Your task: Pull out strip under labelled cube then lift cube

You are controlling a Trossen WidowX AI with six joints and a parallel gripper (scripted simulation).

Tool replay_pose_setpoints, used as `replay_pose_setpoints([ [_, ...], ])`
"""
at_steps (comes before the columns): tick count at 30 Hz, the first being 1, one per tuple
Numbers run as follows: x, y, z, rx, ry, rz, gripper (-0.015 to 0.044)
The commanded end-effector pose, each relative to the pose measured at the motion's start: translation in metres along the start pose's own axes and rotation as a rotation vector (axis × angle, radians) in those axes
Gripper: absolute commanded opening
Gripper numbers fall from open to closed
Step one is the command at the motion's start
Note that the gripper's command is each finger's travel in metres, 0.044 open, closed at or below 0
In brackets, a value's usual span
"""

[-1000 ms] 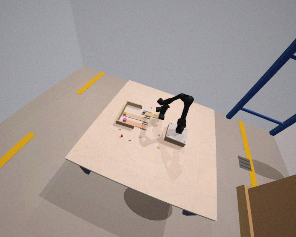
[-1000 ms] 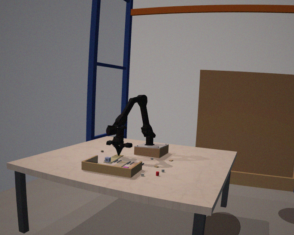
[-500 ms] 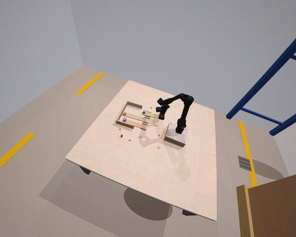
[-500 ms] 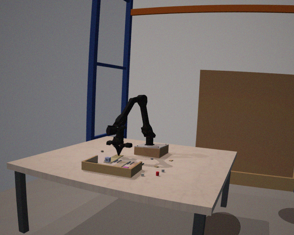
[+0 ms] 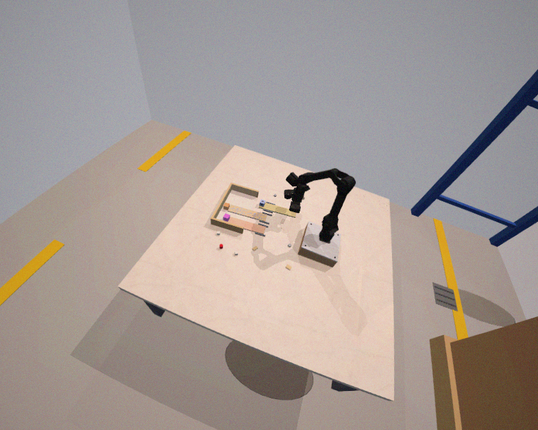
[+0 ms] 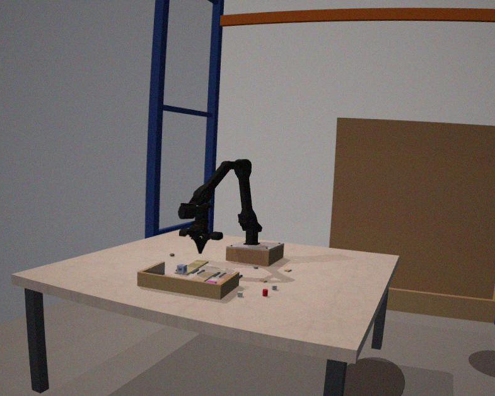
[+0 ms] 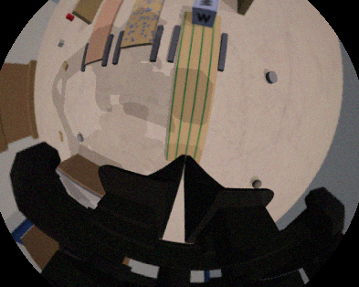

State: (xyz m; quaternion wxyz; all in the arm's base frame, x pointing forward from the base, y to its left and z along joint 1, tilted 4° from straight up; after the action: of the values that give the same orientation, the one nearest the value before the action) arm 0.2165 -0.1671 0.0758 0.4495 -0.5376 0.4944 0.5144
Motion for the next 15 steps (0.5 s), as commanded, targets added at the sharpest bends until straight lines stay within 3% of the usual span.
replay_pose_setpoints([
  [1, -0.002, -0.009, -0.001, 0.04, 0.0, 0.008, 0.0053],
  [15, -0.012, -0.071, -0.006, 0.079, 0.0, 0.003, 0.042],
])
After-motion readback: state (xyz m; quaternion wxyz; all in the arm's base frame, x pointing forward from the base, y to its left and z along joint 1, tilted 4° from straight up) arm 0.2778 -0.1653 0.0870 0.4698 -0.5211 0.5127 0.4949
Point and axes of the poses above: the point midway between the two fingers, 35 mm back from their tips, its own x axis out along the fingers, its own z axis across the jaws, y = z × x, the point moved 6 cm from there along -x, back along the fingers, and after that the axes turned 5 degrees about -x, right-handed, at the moved point
